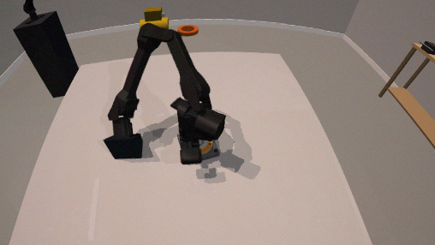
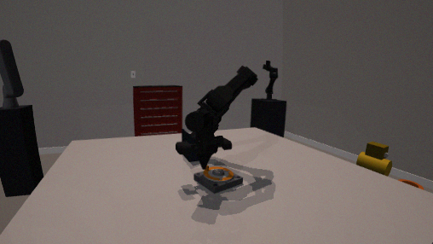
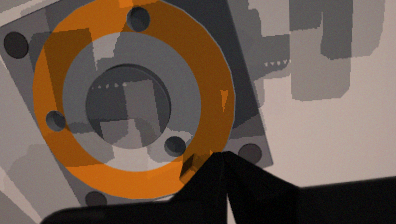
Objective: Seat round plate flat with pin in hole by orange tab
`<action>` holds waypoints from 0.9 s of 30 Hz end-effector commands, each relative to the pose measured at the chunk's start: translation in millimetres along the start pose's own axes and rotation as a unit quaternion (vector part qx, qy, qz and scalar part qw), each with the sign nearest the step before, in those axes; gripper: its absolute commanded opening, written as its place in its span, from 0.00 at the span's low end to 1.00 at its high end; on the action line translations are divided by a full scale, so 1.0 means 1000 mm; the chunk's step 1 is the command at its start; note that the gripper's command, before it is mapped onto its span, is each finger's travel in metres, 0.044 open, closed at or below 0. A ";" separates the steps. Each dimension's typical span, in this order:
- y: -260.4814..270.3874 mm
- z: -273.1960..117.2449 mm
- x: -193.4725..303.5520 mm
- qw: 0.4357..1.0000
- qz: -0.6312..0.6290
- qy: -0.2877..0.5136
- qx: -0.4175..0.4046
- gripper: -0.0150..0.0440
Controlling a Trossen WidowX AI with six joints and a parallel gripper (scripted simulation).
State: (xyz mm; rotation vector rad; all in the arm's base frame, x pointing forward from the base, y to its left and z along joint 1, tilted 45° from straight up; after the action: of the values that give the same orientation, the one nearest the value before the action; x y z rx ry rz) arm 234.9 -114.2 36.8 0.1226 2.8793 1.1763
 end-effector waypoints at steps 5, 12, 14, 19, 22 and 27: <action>0.007 -0.001 0.009 1.000 0.002 0.003 -0.003 0.25; 0.011 -0.001 0.012 1.000 0.002 0.003 -0.003 0.25; 0.012 -0.001 0.013 1.000 0.002 0.003 -0.003 0.25; 0.014 -0.001 0.015 1.000 0.002 0.003 -0.003 0.25; 0.015 -0.001 0.016 1.000 0.002 0.003 -0.003 0.25; 0.018 -0.001 0.017 1.000 0.002 0.003 -0.003 0.25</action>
State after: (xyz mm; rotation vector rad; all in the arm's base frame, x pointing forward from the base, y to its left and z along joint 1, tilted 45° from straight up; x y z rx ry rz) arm 221.3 -103.5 48.0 0.1169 2.8829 1.1793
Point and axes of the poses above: the point midway between the two fingers, 35 mm back from their tips, its own z axis out along the fingers, its own y axis across the jaws, x = y × z, the point moved 10 cm from there along -z, back along the fingers, and after that the axes turned 2 degrees about z, right-handed, at the moved point
